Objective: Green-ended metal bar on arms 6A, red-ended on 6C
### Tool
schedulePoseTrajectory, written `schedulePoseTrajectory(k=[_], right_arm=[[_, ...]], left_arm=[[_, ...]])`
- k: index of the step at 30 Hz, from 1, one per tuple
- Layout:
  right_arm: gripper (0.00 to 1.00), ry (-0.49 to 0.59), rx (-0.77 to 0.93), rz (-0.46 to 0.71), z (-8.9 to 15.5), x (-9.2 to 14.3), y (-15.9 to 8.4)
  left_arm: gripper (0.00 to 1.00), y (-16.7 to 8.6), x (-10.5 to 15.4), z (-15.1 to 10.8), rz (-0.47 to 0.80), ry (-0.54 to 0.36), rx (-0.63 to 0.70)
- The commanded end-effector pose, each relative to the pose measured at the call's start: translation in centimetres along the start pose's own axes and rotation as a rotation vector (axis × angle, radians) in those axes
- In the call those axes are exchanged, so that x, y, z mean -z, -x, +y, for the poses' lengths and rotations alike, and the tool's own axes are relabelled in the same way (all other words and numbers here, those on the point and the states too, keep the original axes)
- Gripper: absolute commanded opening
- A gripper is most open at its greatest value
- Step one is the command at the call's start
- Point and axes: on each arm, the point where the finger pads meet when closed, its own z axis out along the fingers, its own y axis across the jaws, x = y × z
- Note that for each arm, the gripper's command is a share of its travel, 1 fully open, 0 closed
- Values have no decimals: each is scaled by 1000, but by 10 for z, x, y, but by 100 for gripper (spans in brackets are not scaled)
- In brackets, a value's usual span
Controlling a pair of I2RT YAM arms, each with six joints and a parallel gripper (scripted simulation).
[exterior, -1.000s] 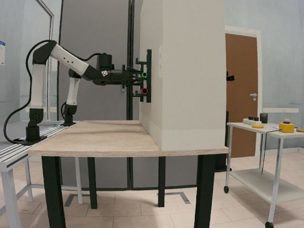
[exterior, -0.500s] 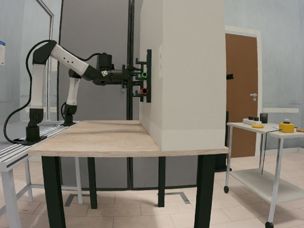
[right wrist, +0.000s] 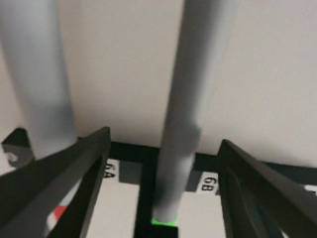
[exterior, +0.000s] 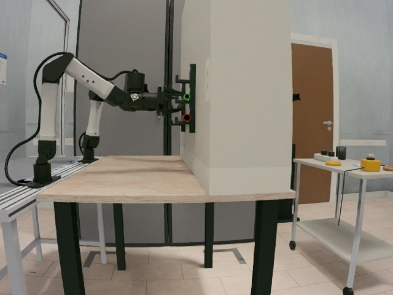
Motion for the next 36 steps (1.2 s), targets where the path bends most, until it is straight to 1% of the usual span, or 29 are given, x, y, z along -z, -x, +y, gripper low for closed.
schedulePoseTrajectory(k=[1, 36], right_arm=[[64, -36, -7, -7, -11, 8, 2], [64, -36, -7, -7, -10, 45, 2]], left_arm=[[64, 6, 8, -1, -13, 3, -4], [64, 5, 45, -2, -13, 3, -4]])
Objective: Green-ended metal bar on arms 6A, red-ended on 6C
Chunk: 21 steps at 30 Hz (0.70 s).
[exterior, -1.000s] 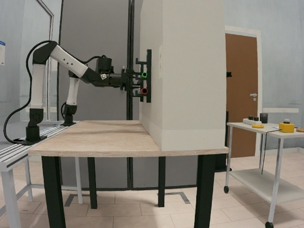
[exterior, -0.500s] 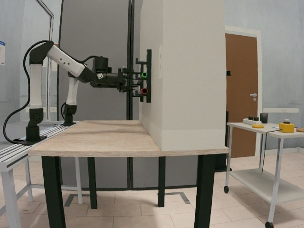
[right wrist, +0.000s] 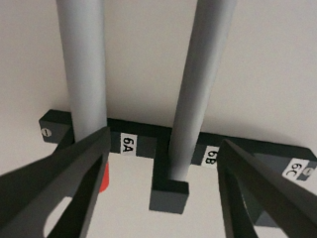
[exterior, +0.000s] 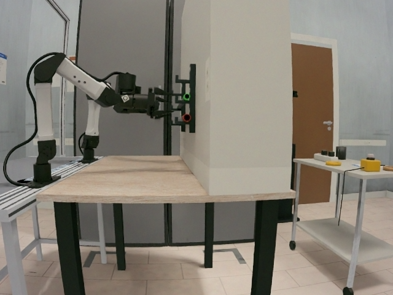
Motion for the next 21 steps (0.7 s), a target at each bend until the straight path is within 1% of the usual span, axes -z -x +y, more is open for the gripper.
schedulePoseTrajectory(k=[1, 21], right_arm=[[64, -48, -13, 3, -17, 12, -1], [64, -48, -13, 3, -16, 33, -1]], left_arm=[[64, -2, 13, 16, 0, 33, 21], [64, -2, 35, 15, 0, 33, 21]])
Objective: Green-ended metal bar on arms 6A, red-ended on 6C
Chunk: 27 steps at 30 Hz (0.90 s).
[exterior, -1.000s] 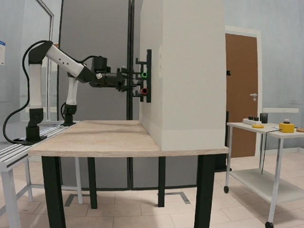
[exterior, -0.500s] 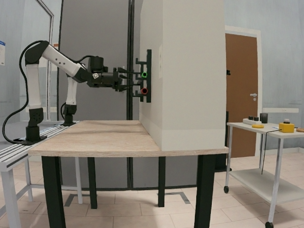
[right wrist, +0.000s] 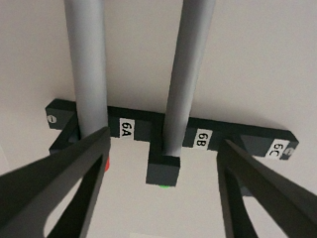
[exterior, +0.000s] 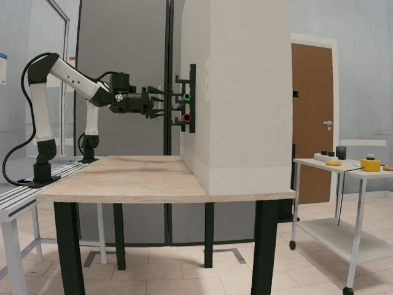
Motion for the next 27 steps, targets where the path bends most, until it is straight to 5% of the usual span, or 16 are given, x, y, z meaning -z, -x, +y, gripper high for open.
schedulePoseTrajectory(k=[1, 27], right_arm=[[64, -32, -8, 4, -12, 10, -1], [66, -32, -8, 4, 15, 10, -1]], left_arm=[[64, -3, 11, 14, 1, 29, 20], [66, -3, 12, -15, 1, 29, 20]])
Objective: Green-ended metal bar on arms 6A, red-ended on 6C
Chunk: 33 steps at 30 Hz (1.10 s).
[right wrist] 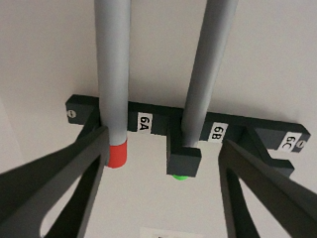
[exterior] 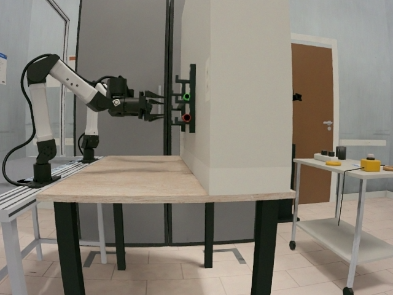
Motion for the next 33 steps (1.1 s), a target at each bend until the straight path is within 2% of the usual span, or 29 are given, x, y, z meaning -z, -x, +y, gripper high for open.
schedulePoseTrajectory(k=[1, 9, 24, 33], right_arm=[[66, -27, -6, 1, -1, 1, 2], [67, -27, -6, 1, 3, 1, 2], [68, -27, -6, 1, 32, 1, 3], [68, -27, -6, 1, 39, 1, 3]], left_arm=[[66, 2, 3, -4, -4, 9, 2], [67, 2, 4, -10, -4, 9, 2], [68, 2, 4, -40, -4, 9, 2], [68, 2, 4, -51, -4, 9, 2]])
